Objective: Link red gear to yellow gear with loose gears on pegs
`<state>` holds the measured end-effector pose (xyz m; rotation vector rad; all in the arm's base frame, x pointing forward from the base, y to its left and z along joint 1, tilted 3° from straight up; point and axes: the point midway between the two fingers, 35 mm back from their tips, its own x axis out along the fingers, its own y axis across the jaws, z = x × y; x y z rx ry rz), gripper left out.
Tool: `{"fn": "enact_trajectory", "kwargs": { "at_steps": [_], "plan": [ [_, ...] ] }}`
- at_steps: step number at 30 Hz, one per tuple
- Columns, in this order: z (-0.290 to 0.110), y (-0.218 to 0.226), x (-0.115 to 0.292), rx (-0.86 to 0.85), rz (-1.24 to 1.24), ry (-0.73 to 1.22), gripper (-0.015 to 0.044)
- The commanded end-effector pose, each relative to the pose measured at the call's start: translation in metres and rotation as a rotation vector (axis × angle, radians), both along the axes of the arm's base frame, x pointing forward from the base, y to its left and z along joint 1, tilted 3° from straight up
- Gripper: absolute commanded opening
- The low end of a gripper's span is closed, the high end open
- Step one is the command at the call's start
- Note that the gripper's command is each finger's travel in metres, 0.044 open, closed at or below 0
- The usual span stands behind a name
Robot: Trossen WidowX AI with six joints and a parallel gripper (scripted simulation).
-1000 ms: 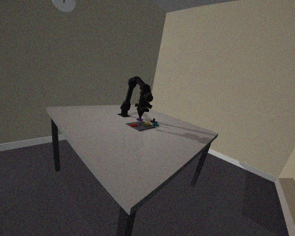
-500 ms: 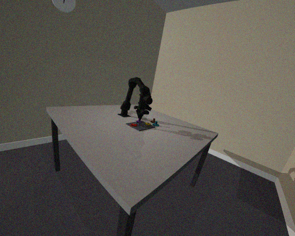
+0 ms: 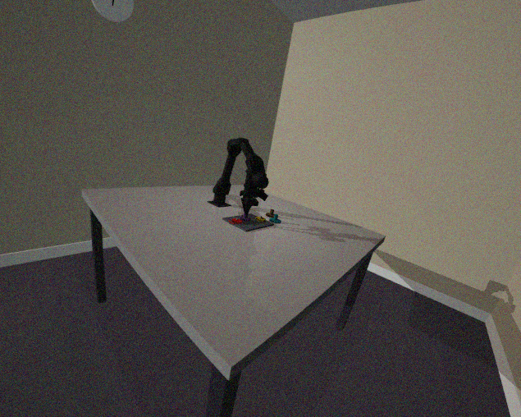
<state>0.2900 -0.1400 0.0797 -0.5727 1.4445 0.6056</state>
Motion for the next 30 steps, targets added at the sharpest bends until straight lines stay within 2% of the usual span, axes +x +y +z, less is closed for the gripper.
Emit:
{"fn": "enact_trajectory", "kwargs": {
  "at_steps": [1, 21, 30],
  "plan": [
    [-0.0009, -0.0005, 0.0001, 0.001, -0.048, 0.001, 0.0000],
    [-0.0052, -0.0003, 0.0002, -0.011, 0.318, -0.012, 0.0000],
    [-0.0069, -0.0001, 0.0014, -0.009, 0.271, -0.010, 0.0000]
  ]
}}
